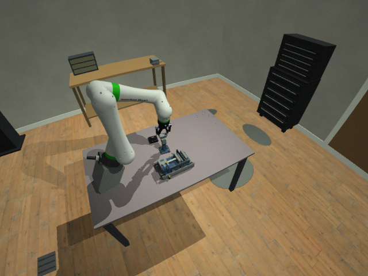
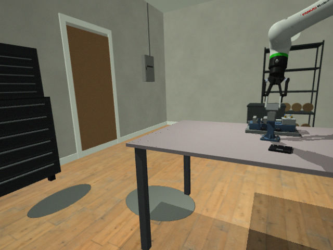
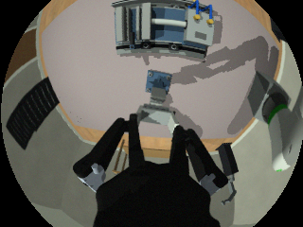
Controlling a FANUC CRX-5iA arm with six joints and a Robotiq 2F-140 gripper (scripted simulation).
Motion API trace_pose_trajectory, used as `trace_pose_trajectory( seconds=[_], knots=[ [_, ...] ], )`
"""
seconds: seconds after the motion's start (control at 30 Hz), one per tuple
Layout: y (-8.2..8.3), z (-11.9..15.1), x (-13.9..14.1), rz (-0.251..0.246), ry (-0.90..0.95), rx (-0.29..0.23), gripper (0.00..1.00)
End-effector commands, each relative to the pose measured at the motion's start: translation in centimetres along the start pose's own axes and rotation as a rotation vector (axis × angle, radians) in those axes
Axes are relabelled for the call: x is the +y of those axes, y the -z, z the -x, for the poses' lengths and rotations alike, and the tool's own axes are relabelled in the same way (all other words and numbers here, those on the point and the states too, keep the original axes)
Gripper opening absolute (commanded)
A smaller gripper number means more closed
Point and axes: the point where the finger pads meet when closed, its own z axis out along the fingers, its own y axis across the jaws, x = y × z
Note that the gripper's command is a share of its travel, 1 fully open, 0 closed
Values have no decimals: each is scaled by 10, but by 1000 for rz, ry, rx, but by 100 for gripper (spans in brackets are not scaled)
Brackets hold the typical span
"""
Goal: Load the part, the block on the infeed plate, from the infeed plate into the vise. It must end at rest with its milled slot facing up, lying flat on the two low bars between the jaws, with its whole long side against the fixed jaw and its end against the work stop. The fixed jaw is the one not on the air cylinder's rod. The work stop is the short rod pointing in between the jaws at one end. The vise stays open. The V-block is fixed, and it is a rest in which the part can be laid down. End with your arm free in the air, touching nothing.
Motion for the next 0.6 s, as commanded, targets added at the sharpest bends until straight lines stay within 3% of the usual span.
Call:
trace_pose_trajectory(
  seconds=[0.0,0.57],
  knots=[
    [0,0,1,1,-3,47,0],
    [-1,4,1,0,-3,176,0]
  ],
)
